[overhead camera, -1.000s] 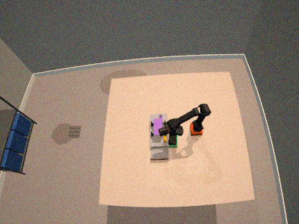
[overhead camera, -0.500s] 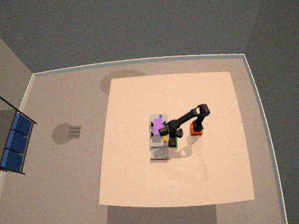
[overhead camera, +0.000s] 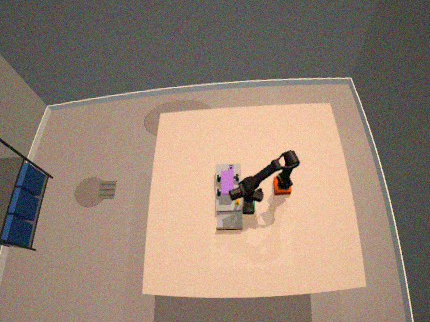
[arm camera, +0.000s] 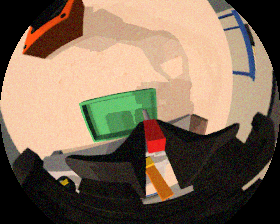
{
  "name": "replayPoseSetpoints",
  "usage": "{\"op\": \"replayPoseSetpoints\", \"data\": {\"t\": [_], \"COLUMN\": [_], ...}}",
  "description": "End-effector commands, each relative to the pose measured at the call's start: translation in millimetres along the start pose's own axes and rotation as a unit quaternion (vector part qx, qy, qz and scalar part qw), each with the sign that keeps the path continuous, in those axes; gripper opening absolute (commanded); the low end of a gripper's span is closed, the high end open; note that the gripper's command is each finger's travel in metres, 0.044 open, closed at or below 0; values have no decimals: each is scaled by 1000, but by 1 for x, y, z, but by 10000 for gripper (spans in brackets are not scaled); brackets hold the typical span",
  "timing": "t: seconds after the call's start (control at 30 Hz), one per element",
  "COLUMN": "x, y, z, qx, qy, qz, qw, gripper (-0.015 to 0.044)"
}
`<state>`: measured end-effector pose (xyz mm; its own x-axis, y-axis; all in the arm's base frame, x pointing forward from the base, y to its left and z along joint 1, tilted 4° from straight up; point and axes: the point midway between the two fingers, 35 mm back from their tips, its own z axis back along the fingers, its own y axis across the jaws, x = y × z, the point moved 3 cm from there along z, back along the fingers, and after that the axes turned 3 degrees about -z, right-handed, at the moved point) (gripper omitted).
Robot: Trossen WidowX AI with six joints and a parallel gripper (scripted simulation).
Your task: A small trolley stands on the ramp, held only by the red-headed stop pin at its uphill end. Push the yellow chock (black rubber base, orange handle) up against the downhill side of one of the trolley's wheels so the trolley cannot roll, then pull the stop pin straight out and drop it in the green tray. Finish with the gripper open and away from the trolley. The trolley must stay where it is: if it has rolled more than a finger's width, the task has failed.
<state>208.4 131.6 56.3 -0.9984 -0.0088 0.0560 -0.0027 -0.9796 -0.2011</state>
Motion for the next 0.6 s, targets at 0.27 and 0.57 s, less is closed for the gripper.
{"op": "replayPoseSetpoints", "data": {"t": [0.27,0.57], "x": [-1,-1], "y": [7,13], "z": [-2,-3], "qx": [-1,-1], "qy": [-1,-1], "qz": [-2,-2], "qw": [1000,1000], "gripper": [190,190]}}
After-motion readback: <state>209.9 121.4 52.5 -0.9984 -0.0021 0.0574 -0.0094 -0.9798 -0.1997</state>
